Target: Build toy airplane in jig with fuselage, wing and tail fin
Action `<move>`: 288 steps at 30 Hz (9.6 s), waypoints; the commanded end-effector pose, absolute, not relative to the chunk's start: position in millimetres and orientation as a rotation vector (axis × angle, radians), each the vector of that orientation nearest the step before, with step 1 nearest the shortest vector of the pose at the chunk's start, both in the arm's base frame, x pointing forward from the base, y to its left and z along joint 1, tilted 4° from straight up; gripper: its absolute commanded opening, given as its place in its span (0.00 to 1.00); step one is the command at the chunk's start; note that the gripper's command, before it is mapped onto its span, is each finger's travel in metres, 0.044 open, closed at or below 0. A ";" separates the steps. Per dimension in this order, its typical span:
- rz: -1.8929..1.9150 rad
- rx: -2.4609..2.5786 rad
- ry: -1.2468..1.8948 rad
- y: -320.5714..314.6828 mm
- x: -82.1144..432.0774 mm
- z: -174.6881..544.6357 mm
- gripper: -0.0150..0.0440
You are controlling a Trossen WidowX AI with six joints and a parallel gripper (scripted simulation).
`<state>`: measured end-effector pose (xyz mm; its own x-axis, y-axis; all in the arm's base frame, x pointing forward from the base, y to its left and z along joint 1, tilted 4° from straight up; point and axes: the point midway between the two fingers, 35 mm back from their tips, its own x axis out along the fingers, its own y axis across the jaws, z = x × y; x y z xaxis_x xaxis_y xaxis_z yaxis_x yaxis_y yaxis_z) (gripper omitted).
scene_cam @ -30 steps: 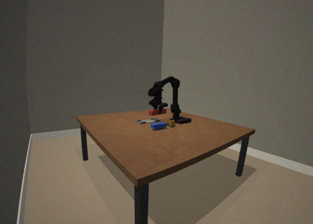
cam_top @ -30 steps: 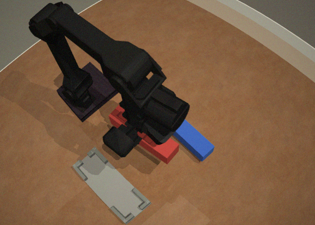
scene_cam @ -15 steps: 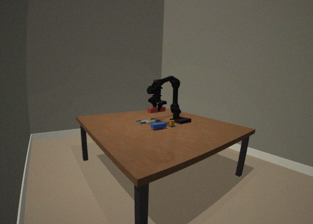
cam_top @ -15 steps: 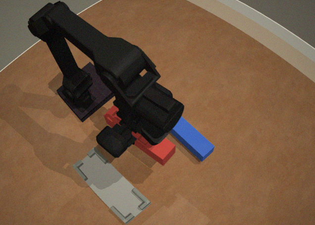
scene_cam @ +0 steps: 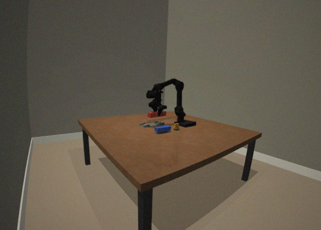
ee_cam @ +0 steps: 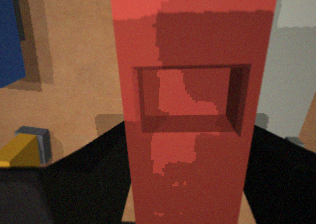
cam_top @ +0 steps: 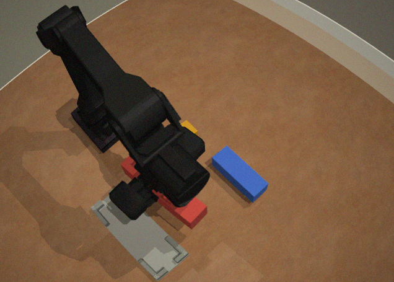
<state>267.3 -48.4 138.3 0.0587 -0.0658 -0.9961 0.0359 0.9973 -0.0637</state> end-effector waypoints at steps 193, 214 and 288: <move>-0.160 0.086 1.493 101.2 344.2 64.1 1.00; -0.160 0.086 1.493 100.1 344.5 49.2 0.59; -0.366 0.317 1.473 48.0 337.3 167.6 0.25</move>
<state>337.8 56.1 167.0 0.0554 -0.0505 -0.9972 0.3849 0.9226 -0.0254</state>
